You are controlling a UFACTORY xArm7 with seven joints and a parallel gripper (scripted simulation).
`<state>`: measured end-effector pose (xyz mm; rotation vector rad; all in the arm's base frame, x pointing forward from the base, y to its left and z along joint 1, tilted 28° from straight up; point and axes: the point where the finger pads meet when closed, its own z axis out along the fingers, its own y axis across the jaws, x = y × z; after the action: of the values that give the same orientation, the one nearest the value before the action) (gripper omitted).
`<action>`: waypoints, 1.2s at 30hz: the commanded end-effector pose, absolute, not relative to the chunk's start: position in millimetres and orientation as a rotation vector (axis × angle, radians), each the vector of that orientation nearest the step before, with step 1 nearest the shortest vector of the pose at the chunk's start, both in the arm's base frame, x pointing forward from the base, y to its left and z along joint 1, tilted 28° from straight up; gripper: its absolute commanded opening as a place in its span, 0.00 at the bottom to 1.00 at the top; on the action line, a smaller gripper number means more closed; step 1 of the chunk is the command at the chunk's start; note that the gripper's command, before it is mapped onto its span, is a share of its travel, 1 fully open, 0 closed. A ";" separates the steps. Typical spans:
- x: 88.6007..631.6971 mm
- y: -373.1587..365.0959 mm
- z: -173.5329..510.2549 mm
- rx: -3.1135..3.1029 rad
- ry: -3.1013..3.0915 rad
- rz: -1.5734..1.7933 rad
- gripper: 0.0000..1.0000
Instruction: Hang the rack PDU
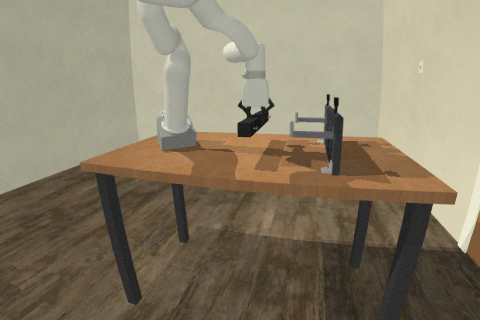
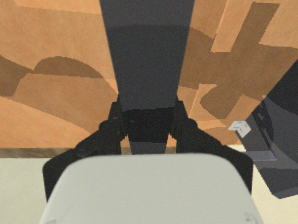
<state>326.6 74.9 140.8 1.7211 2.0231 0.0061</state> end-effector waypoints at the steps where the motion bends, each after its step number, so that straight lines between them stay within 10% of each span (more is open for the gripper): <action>1: 326.4 76.4 144.1 1.720 2.023 0.010 0.00; 36: 358.8 85.7 154.7 1.739 2.004 0.019 0.00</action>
<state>345.2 80.8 149.6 1.7402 2.0045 0.0138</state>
